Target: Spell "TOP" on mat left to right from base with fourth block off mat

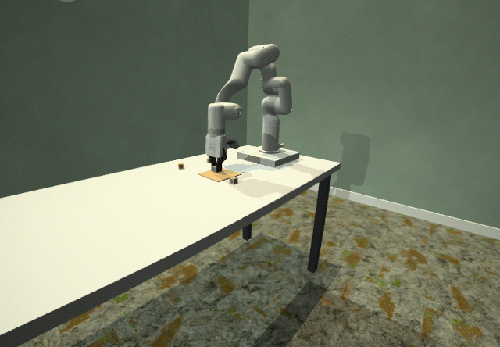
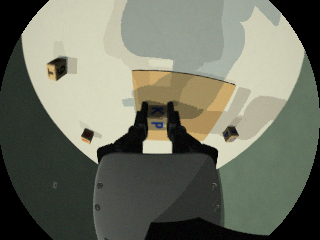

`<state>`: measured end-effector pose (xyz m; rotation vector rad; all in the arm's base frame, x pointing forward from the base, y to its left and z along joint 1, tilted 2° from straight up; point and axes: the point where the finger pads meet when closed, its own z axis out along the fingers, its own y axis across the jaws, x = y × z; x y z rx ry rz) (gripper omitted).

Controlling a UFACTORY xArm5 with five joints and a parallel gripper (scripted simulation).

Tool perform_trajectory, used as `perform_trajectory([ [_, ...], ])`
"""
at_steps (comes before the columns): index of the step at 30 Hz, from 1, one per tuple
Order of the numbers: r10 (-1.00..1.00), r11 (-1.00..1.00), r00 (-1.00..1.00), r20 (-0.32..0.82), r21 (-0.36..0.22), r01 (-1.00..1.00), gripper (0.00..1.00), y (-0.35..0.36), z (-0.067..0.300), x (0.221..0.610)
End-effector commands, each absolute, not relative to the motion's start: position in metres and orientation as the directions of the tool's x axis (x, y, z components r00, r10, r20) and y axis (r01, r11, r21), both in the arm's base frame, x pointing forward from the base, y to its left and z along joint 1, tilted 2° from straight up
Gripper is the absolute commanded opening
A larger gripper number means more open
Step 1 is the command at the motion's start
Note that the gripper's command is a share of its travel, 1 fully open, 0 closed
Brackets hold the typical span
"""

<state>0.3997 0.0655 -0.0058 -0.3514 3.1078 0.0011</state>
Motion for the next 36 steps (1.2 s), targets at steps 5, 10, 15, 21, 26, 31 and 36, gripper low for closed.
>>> perform_trajectory([
  [5, -0.223, 0.975, -0.975, -0.017, -0.001, -0.223, 0.21, 0.066, -0.005, 0.401],
  [10, -0.223, 0.975, -0.975, -0.017, -0.001, -0.223, 0.21, 0.066, -0.005, 0.401],
  [15, -0.223, 0.975, -0.975, -0.017, -0.001, -0.223, 0.21, 0.066, 0.001, 0.401],
  [21, -0.223, 0.975, -0.975, -0.017, -0.001, -0.223, 0.21, 0.066, 0.022, 0.400],
  [26, -0.223, 0.975, -0.975, -0.017, -0.001, -0.223, 0.21, 0.064, 0.060, 0.400],
  [31, -0.223, 0.975, -0.975, -0.017, -0.001, -0.223, 0.21, 0.064, 0.088, 0.400],
  [36, -0.223, 0.975, -0.975, -0.017, -0.001, -0.223, 0.21, 0.063, 0.094, 0.400],
])
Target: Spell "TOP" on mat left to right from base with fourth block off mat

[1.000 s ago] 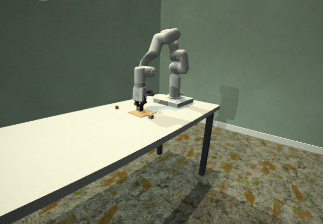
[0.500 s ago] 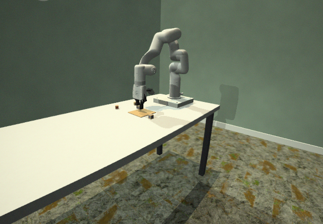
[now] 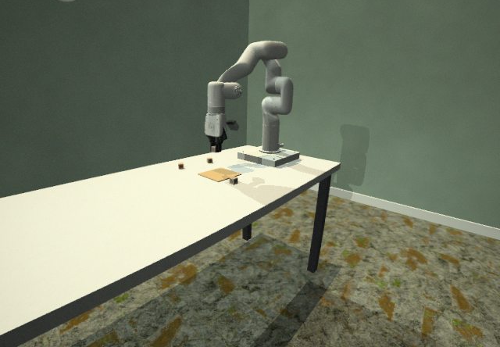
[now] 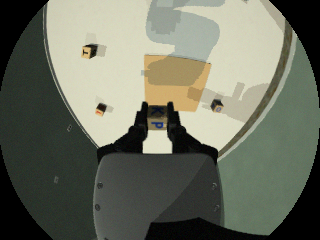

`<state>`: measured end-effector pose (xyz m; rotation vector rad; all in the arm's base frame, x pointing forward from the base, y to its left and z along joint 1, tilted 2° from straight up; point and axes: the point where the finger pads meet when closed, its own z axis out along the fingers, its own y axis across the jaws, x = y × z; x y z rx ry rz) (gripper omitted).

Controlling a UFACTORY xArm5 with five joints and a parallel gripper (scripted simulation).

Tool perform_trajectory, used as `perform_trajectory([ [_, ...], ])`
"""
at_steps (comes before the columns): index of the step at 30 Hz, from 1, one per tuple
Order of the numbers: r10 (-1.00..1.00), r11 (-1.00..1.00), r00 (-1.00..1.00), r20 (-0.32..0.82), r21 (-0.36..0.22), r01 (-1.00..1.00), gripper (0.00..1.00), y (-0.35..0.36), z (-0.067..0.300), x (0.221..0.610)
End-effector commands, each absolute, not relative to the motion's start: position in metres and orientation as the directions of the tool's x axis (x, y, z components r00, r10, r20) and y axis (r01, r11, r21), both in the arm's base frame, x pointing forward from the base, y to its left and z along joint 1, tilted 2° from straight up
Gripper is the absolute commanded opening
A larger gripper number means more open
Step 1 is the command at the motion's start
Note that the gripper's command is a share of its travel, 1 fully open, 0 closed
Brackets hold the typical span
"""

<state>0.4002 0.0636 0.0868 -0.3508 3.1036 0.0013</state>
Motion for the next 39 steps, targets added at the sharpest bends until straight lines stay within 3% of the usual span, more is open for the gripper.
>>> perform_trajectory([
  [1, -0.223, 0.975, -0.975, -0.017, -0.001, -0.223, 0.21, 0.0633, 0.0941, 0.3997],
  [17, -0.135, 0.991, -0.991, -0.017, 0.000, -0.135, 0.21, 0.0634, 0.0943, 0.4007],
  [39, 0.442, 0.897, -0.897, -0.013, 0.009, 0.442, 0.21, 0.0640, 0.0948, 0.4076],
])
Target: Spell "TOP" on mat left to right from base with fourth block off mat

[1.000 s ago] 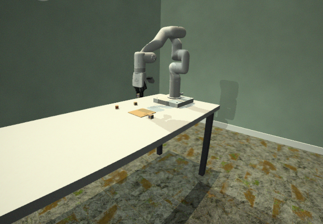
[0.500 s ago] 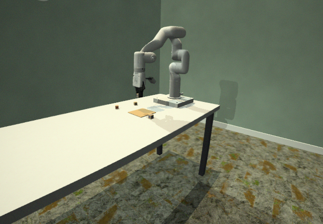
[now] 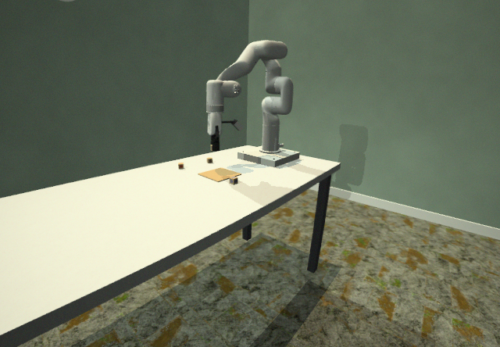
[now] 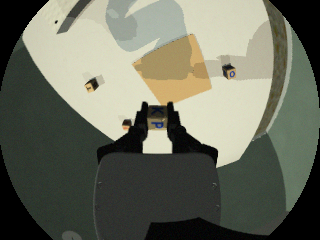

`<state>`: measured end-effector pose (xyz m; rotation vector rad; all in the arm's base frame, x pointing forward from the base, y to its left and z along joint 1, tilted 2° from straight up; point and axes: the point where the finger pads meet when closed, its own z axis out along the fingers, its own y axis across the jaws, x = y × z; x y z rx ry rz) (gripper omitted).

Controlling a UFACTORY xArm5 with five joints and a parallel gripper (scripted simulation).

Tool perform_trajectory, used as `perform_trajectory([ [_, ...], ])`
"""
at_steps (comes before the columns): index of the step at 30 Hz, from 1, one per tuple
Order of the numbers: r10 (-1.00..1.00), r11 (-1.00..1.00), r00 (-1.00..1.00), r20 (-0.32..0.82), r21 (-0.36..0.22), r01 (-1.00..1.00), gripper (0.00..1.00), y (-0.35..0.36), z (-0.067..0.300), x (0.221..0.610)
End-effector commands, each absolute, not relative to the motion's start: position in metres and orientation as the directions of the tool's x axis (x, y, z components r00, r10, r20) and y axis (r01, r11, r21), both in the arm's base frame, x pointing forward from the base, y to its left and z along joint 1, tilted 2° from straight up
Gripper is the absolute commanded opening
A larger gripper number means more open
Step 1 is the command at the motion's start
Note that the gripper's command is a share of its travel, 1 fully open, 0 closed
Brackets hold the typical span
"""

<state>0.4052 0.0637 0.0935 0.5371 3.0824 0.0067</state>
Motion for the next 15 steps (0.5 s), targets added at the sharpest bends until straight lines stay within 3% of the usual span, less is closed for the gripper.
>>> perform_trajectory([
  [1, 0.466, 0.885, -0.885, -0.013, 0.010, 0.466, 0.21, 0.0640, 0.0949, 0.4079],
  [15, 0.742, 0.671, -0.671, -0.009, 0.013, 0.742, 0.21, 0.0643, 0.0951, 0.4120],
])
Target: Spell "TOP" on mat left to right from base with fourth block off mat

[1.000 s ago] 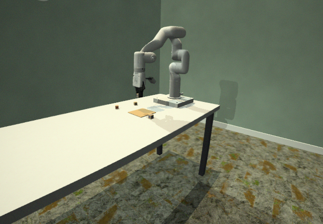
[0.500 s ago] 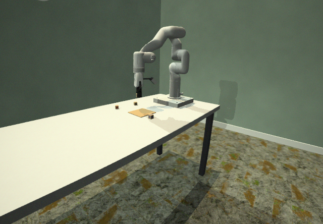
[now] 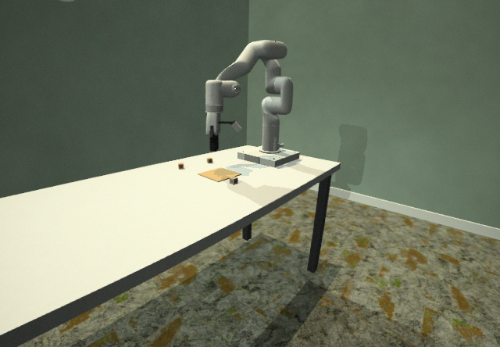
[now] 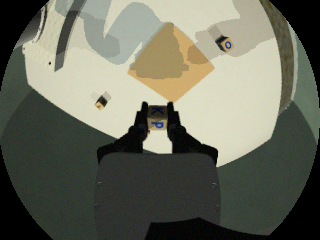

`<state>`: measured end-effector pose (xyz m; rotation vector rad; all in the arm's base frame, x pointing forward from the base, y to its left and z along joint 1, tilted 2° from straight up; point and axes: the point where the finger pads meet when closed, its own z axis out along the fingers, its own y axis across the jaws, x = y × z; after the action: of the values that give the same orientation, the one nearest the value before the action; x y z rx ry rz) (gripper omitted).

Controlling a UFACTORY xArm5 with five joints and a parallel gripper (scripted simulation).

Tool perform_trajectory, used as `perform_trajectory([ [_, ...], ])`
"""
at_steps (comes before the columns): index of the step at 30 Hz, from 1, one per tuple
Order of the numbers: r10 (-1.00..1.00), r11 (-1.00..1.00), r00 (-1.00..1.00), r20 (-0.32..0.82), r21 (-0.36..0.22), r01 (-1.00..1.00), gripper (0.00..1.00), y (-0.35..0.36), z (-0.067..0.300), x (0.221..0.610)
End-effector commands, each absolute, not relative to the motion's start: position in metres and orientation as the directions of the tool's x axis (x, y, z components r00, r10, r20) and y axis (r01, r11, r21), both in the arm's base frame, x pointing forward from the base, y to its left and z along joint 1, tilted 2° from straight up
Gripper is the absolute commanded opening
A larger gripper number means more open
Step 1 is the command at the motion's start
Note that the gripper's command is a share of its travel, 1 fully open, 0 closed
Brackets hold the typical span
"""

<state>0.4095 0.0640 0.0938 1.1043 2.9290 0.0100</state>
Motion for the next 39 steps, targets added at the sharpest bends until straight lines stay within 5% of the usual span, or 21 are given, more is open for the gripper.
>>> perform_trajectory([
  [1, 0.758, 0.652, -0.652, -0.008, 0.014, 0.758, 0.21, 0.0643, 0.0951, 0.4122],
  [19, 0.963, 0.271, -0.271, -0.002, 0.015, 0.963, 0.21, 0.0647, 0.0954, 0.4173],
  [39, 0.968, 0.252, -0.252, -0.002, 0.016, 0.968, 0.21, 0.0649, 0.0935, 0.4175],
])
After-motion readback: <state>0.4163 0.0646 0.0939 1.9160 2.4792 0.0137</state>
